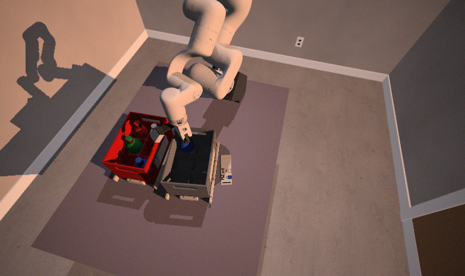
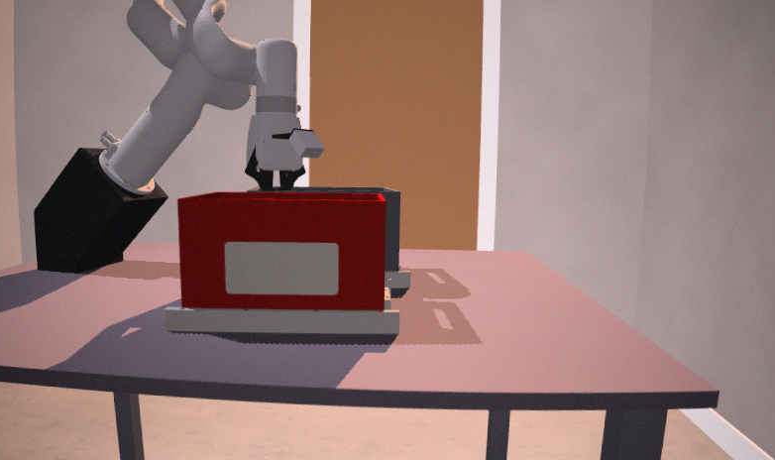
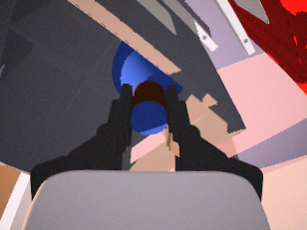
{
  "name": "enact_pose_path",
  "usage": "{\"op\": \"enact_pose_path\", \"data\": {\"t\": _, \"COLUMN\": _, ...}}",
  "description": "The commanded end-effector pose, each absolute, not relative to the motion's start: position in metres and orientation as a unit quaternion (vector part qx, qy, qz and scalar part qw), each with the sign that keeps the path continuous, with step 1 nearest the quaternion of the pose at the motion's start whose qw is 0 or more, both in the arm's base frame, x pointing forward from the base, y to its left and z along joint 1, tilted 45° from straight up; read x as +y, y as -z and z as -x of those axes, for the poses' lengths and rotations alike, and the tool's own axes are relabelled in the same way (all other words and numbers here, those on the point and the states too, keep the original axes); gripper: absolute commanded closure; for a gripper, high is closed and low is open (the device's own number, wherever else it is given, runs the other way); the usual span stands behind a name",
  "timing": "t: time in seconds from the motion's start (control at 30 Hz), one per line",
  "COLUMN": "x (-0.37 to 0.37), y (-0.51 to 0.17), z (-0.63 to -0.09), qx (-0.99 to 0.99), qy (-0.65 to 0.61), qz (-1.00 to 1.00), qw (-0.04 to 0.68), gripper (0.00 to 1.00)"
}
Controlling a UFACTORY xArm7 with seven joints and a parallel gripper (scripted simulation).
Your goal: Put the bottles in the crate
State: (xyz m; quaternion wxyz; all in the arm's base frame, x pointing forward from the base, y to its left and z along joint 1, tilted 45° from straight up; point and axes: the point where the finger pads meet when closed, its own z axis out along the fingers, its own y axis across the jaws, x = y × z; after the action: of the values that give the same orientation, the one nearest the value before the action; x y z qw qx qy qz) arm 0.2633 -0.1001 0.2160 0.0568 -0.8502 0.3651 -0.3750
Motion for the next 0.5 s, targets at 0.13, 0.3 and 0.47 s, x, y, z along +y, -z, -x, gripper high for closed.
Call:
{"op": "enact_pose_path", "data": {"t": 0.13, "x": -0.1009, "y": -0.2153, "z": -0.2659, "qx": 0.365, "qy": 0.377, "qz": 0.85, "qw": 0.057, "gripper": 0.35}}
{"op": "enact_pose_path", "data": {"t": 0.3, "x": -0.1009, "y": -0.2153, "z": -0.2659, "qx": 0.365, "qy": 0.377, "qz": 0.85, "qw": 0.057, "gripper": 0.35}}
{"op": "enact_pose_path", "data": {"t": 0.47, "x": -0.1009, "y": -0.2153, "z": -0.2659, "qx": 0.365, "qy": 0.377, "qz": 0.85, "qw": 0.057, "gripper": 0.35}}
